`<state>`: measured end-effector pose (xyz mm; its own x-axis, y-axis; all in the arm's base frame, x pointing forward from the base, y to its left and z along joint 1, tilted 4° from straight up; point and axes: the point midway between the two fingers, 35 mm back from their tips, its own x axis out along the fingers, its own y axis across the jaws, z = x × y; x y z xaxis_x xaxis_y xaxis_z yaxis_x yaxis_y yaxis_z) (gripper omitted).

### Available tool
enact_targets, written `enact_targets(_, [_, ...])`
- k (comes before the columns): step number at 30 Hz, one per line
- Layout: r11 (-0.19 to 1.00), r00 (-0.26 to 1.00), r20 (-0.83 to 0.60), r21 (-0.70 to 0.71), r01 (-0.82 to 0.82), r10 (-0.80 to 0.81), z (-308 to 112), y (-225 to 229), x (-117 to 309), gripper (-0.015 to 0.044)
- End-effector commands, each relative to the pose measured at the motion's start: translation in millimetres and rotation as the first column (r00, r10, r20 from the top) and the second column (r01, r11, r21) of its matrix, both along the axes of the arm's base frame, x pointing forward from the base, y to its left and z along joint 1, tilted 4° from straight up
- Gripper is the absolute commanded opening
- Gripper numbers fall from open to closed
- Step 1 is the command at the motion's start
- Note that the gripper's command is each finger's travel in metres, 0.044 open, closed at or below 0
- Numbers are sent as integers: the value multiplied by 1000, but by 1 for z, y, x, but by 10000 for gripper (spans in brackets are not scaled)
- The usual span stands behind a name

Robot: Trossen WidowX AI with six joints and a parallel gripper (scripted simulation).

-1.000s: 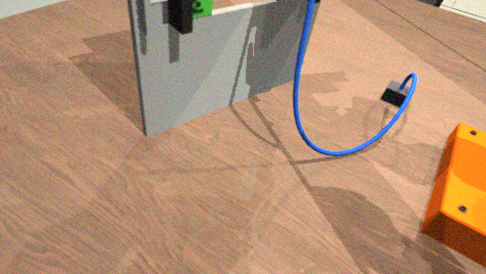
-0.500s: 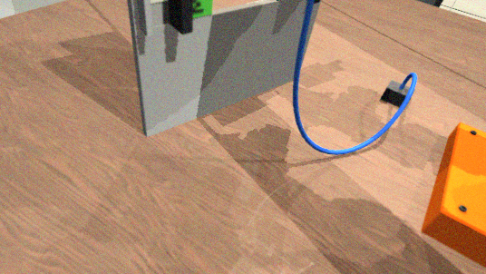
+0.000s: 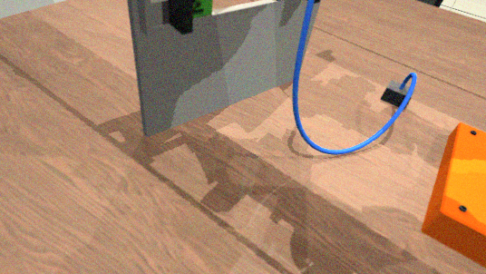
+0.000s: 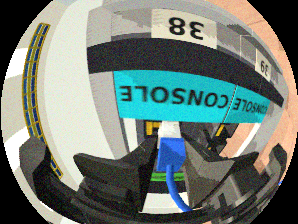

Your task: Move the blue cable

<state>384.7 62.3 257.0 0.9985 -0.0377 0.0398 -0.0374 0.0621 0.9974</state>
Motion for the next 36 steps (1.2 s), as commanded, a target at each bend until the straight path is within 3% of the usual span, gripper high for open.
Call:
enact_targets(1, [1000,1000,-1,0,-2,2,-1,1,-3,0])
enact_targets(36, [1000,1000,-3,1,-2,2,-2,10,-26,0])
